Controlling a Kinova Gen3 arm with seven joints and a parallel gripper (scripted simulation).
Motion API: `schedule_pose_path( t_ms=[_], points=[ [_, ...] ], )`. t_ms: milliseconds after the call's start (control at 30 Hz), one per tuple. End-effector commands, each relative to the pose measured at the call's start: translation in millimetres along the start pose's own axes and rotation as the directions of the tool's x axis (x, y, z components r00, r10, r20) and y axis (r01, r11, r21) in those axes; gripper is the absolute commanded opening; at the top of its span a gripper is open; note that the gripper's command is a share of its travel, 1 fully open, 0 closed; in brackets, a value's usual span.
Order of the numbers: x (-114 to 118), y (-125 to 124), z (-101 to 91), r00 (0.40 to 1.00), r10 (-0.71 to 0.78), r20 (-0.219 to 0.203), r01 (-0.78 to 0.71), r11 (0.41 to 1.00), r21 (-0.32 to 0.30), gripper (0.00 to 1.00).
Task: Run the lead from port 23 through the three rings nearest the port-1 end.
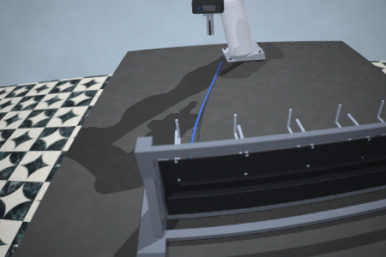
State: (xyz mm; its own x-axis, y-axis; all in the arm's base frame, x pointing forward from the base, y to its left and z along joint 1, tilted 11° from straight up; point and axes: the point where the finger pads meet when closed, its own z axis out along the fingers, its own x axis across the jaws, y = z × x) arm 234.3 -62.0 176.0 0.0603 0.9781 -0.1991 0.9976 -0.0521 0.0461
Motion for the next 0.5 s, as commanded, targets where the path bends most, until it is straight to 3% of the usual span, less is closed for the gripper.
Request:
schedule_pose_path(
  t_ms=[0,467],
  points=[
    [-0.4,-0.6,0.3,1.0,0.02,-0.011,-0.02,1.0,0.0,0.0],
    [-3.1,-3.0,1.3,0.996,0.092,-0.012,-0.092,0.996,0.004,0.0]
  ],
)
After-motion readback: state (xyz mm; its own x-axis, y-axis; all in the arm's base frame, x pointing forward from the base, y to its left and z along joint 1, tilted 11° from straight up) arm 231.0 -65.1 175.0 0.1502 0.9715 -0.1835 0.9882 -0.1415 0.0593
